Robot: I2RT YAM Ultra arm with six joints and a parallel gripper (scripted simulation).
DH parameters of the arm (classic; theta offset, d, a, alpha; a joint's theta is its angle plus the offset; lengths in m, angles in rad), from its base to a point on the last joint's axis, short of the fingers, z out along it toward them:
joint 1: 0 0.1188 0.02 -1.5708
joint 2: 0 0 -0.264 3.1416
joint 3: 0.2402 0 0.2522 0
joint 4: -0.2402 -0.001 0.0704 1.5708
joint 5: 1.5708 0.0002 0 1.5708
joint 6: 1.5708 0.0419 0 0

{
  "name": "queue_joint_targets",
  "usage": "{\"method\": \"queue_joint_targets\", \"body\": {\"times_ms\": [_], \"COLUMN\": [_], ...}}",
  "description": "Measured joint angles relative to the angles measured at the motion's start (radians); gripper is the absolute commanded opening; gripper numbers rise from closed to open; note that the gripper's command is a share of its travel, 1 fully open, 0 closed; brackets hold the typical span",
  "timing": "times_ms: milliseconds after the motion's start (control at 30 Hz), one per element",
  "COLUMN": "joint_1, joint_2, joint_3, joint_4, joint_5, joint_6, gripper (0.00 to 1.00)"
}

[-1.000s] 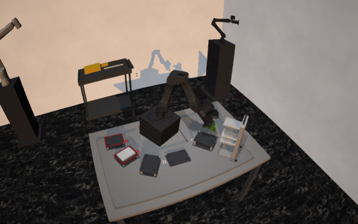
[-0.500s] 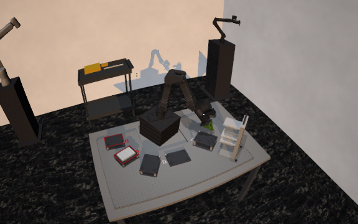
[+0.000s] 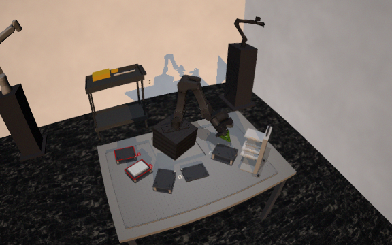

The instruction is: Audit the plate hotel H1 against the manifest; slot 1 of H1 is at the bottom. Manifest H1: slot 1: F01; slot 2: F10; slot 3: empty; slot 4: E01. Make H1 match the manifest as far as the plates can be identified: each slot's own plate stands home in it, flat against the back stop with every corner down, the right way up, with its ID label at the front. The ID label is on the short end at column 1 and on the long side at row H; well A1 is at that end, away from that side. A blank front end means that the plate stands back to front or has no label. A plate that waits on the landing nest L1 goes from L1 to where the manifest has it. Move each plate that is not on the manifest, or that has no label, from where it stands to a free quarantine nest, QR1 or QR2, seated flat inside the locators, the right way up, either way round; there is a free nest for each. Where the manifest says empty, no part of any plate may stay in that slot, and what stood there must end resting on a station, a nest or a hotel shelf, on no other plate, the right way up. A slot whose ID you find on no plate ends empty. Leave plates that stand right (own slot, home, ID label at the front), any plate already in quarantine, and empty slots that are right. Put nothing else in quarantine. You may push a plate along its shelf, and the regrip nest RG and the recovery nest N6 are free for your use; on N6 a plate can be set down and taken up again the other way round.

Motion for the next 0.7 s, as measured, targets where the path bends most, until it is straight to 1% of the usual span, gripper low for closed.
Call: {"method": "queue_joint_targets", "body": {"times_ms": [233,567,700], "joint_1": [0.009,0.009,0.011], "joint_2": [-0.032,-0.042,-0.070], "joint_3": [-0.039,-0.039,-0.039], "joint_4": [0.006,0.007,-0.021], "joint_5": [0.006,0.009,0.010], "joint_6": [0.005,0.007,0.008], "gripper": [0.00,0.00,0.00]}}
